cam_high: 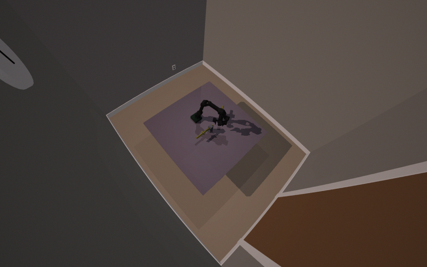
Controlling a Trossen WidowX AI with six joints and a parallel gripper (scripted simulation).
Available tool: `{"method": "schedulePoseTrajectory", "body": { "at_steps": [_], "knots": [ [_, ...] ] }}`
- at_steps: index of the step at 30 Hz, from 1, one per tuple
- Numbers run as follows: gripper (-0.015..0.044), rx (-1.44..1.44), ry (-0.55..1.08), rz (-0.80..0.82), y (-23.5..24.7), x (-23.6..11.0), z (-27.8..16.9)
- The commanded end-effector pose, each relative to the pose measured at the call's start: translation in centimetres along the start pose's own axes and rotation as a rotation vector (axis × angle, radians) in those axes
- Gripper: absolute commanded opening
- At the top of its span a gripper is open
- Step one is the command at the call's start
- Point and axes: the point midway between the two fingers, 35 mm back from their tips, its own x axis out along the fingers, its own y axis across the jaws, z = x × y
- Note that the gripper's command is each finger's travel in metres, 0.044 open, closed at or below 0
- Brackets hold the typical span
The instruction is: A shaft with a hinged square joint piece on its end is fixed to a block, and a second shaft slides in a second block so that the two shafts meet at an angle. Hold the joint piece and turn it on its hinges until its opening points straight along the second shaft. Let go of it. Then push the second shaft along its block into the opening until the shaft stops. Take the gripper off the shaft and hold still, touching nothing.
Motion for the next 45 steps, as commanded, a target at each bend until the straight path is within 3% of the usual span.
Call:
{"method": "schedulePoseTrajectory", "body": {
  "at_steps": [1,10,28,45],
  "knots": [
    [0.044,0.006,0.003,0.003,0.1,1.5,-0.4],
    [0.044,0.006,0.004,0.003,-0.2,4.6,-1.1],
    [0.044,0.006,0.01,0.003,-0.2,3.2,-7.9],
    [0.044,0.006,0.009,0.003,-0.1,5.6,-8.0]
  ]
}}
